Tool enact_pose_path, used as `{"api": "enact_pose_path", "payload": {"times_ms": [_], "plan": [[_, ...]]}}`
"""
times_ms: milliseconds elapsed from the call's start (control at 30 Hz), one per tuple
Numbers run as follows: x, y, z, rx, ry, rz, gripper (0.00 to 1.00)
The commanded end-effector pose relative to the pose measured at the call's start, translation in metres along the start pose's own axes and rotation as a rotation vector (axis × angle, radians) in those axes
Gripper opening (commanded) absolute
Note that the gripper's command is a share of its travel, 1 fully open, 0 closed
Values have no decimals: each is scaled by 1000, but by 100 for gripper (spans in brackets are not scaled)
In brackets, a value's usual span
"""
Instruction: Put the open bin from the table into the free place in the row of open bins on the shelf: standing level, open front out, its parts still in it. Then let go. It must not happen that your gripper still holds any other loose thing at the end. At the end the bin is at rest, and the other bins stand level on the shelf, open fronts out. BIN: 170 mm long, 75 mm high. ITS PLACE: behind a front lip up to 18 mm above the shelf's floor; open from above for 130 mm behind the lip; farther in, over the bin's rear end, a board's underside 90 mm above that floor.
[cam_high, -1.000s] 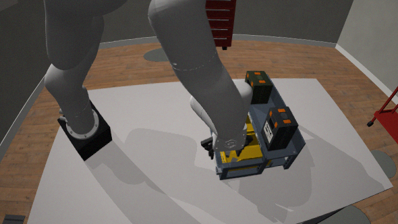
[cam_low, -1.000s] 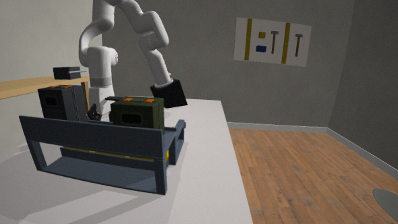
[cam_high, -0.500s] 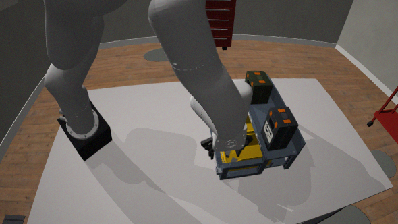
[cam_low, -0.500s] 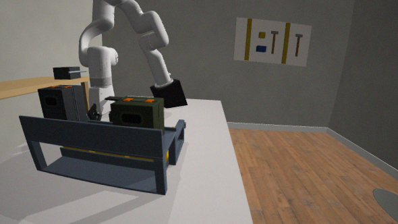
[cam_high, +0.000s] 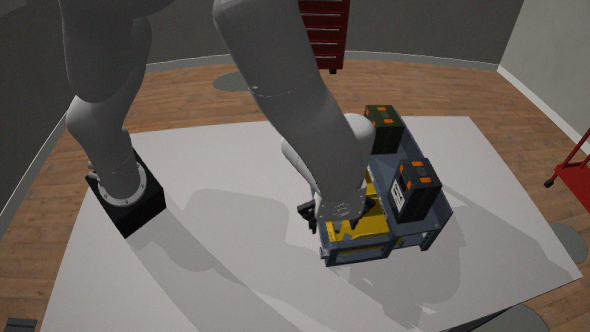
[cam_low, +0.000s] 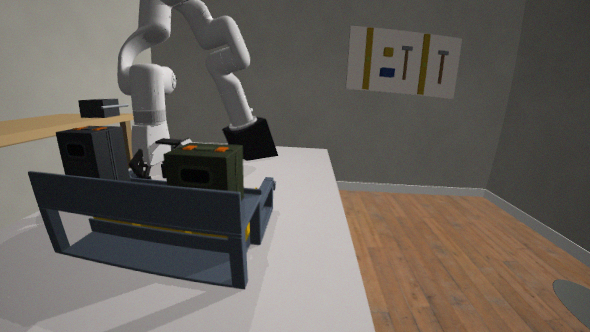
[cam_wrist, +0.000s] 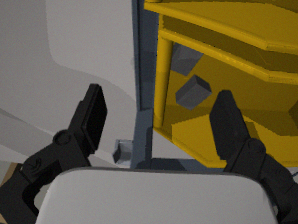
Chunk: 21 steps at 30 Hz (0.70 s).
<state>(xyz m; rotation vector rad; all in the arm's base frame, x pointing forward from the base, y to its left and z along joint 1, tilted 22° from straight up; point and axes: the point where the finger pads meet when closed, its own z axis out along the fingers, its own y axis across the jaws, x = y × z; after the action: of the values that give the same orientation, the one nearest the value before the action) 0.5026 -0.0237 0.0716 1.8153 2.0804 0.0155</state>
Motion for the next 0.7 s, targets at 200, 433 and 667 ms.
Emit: {"api": "enact_pose_path", "payload": {"times_ms": [200,433,667], "plan": [[-1,3,-31,-7,0,1,100],[-1,3,-41,-6,0,1,100],[-1,3,-85,-7,0,1,100]]}}
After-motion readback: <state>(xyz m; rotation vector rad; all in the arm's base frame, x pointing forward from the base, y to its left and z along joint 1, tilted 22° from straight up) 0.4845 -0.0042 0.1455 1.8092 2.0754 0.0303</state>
